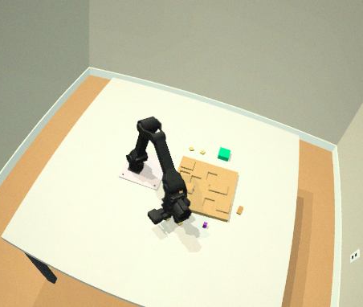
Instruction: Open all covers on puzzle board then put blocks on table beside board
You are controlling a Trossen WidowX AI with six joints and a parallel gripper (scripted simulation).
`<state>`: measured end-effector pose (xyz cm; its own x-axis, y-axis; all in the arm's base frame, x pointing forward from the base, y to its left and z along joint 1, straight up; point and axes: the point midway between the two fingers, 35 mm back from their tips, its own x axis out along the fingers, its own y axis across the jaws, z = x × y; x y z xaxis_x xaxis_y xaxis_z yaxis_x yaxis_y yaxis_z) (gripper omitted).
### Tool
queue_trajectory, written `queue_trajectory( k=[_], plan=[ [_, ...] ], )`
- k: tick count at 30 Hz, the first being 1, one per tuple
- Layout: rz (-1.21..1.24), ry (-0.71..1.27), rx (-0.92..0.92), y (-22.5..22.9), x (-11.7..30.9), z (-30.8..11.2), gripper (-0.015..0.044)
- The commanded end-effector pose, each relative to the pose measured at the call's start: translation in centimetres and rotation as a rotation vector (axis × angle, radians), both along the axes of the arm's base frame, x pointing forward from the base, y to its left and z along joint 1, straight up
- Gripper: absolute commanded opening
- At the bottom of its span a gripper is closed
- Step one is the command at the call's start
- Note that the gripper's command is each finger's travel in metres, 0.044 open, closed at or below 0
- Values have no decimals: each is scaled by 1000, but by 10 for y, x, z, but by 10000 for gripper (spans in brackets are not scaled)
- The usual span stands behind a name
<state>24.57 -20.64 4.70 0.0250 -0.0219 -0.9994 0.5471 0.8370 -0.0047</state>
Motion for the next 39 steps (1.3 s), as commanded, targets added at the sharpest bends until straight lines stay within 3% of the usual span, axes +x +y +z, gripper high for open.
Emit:
queue_trajectory(
  k=[1, 7, 21, 39],
  plan=[
    [5, 7, 8, 2, -2, -9, 80],
    [5, 7, 8, 3, -3, -12, 80],
    [0, 3, 3, 1, -1, -6, 440],
    [4, 6, 7, 2, -2, 50, 440]
  ],
)
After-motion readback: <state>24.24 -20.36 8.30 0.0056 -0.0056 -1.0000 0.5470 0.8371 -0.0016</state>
